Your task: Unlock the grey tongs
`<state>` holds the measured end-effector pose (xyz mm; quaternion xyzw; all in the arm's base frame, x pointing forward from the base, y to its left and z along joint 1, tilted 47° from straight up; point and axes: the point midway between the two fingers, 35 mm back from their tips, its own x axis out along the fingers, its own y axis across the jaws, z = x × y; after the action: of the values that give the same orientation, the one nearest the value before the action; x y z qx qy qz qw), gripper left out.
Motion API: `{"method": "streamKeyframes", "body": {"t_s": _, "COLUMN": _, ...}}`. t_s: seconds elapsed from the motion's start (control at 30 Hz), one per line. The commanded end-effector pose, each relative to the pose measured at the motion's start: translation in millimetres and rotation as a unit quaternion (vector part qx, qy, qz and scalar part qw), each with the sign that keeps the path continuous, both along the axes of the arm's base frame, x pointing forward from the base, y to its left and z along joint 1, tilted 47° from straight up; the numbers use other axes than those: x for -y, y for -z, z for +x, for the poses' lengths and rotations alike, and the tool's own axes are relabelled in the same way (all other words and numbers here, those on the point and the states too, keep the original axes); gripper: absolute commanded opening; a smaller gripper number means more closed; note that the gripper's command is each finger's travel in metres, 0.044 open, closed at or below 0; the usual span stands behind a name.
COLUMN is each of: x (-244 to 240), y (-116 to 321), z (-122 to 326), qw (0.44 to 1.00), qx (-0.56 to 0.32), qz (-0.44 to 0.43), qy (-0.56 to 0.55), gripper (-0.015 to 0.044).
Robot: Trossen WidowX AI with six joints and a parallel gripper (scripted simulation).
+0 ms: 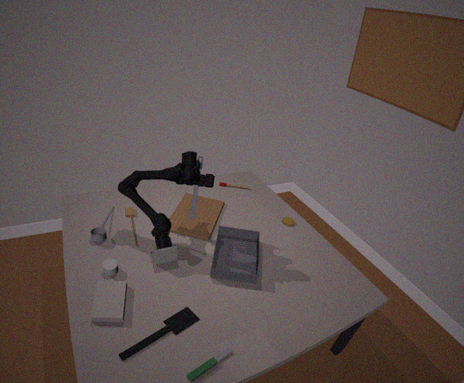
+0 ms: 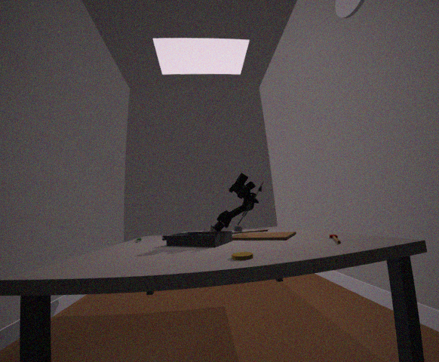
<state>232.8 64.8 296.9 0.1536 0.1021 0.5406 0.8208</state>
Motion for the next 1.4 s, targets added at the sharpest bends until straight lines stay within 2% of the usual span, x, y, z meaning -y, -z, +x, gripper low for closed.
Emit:
{"method": "streamKeyframes", "body": {"t_s": 0.0, "x": 1, "y": -1, "z": -1, "qw": 1.000, "qx": 0.004, "qz": -0.001, "qy": 0.000, "gripper": -0.0150}}
{"method": "streamKeyframes", "body": {"t_s": 0.4, "x": 0, "y": -1, "z": 1, "qw": 1.000, "qx": 0.003, "qz": -0.002, "qy": 0.002, "gripper": -0.0150}}
{"method": "streamKeyframes", "body": {"t_s": 0.7, "x": -5, "y": -4, "z": 21, "qw": 1.000, "qx": -0.012, "qz": -0.018, "qy": 0.018, "gripper": -0.0150}}
{"method": "streamKeyframes", "body": {"t_s": 1.37, "x": -31, "y": 7, "z": 47, "qw": 0.990, "qx": -0.070, "qz": -0.125, "qy": 0.010, "gripper": -0.0150}}
